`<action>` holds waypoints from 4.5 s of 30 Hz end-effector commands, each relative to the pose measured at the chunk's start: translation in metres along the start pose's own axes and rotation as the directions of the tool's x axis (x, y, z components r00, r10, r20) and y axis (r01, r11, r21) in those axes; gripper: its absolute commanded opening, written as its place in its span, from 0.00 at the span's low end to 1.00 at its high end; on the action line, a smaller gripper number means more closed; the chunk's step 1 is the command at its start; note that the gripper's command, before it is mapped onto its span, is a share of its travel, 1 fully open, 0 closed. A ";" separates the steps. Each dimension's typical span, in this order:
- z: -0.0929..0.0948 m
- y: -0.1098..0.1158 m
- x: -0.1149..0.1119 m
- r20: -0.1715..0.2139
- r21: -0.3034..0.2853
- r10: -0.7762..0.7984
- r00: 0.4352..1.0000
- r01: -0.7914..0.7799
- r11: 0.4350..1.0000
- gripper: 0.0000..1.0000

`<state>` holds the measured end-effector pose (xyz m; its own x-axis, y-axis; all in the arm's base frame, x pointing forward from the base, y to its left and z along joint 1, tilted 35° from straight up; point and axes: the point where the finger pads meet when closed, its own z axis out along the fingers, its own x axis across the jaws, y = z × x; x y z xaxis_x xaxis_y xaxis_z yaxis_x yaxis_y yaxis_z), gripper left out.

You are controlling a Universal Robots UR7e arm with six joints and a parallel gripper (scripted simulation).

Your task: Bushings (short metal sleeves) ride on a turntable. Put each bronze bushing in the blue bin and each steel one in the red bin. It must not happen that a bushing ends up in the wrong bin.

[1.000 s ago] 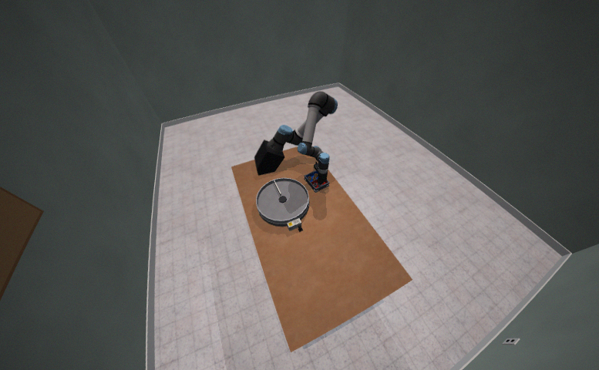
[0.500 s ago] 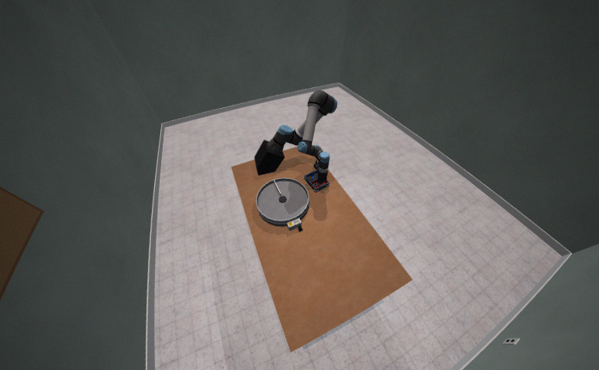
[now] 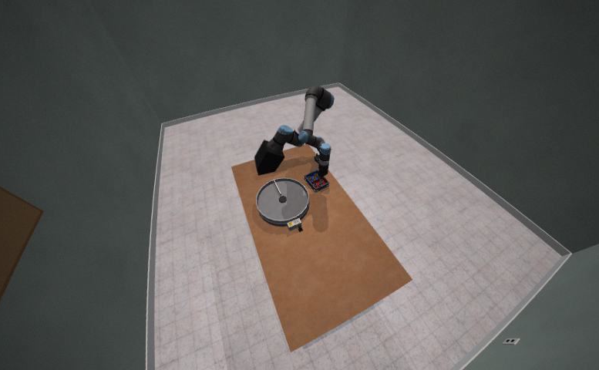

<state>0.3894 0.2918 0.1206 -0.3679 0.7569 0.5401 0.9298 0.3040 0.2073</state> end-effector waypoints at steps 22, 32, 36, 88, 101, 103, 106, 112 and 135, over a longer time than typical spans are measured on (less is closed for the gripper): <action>-0.016 -0.001 0.000 -0.002 0.004 -0.001 1.000 0.001 1.000 0.42; -0.016 -0.001 0.000 -0.002 0.004 -0.001 1.000 0.001 1.000 0.42; -0.016 -0.001 0.000 -0.002 0.004 -0.001 1.000 0.001 1.000 0.42; -0.016 -0.001 0.000 -0.002 0.004 -0.001 1.000 0.001 1.000 1.00; -0.016 -0.001 0.000 -0.002 0.004 -0.001 1.000 0.001 1.000 1.00; -0.016 -0.001 0.000 -0.002 0.004 -0.001 1.000 0.001 1.000 1.00; -0.020 -0.007 -0.001 -0.002 0.004 -0.001 1.000 0.001 1.000 1.00; -0.032 -0.031 -0.003 -0.002 0.004 -0.001 1.000 0.001 1.000 1.00; -0.047 -0.060 -0.005 -0.002 0.004 -0.001 1.000 0.001 1.000 1.00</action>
<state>0.3354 0.2427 0.1437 -0.3686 0.7555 0.5417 0.9295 0.3073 0.2039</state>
